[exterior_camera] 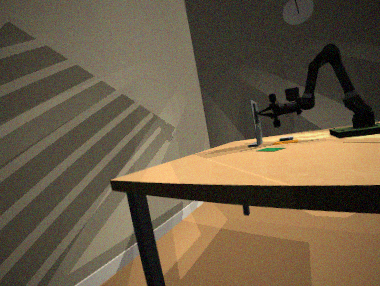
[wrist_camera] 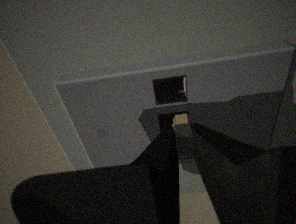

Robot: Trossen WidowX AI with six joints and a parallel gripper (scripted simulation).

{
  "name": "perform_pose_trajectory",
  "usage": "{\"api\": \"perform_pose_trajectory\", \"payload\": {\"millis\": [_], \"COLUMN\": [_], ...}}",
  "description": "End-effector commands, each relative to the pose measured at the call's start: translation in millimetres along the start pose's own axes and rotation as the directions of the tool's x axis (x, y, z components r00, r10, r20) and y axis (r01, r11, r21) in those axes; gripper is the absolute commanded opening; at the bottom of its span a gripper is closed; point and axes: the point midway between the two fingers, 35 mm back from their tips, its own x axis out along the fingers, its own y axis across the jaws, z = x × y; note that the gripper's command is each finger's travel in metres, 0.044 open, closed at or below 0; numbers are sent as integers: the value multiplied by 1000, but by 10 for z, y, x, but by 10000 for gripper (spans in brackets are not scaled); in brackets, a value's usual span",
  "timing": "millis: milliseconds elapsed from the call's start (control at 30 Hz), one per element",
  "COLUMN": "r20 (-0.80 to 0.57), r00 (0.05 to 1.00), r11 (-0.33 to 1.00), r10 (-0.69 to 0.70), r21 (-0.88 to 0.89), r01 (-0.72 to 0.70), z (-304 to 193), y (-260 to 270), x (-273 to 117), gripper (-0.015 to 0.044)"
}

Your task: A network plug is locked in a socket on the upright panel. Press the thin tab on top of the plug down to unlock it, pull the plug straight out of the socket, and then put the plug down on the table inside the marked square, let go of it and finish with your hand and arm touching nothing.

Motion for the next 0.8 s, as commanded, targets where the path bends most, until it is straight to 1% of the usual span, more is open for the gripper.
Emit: {"api": "perform_pose_trajectory", "payload": {"millis": [0,767], "r20": [3,3], "r00": [1000,1000], "r11": [1000,1000], "r10": [-1,-2], "r21": [6,6], "r01": [1,2], "z": [-11,-45], "y": [-5,-8], "x": [-48,-185], "gripper": [0,0]}}
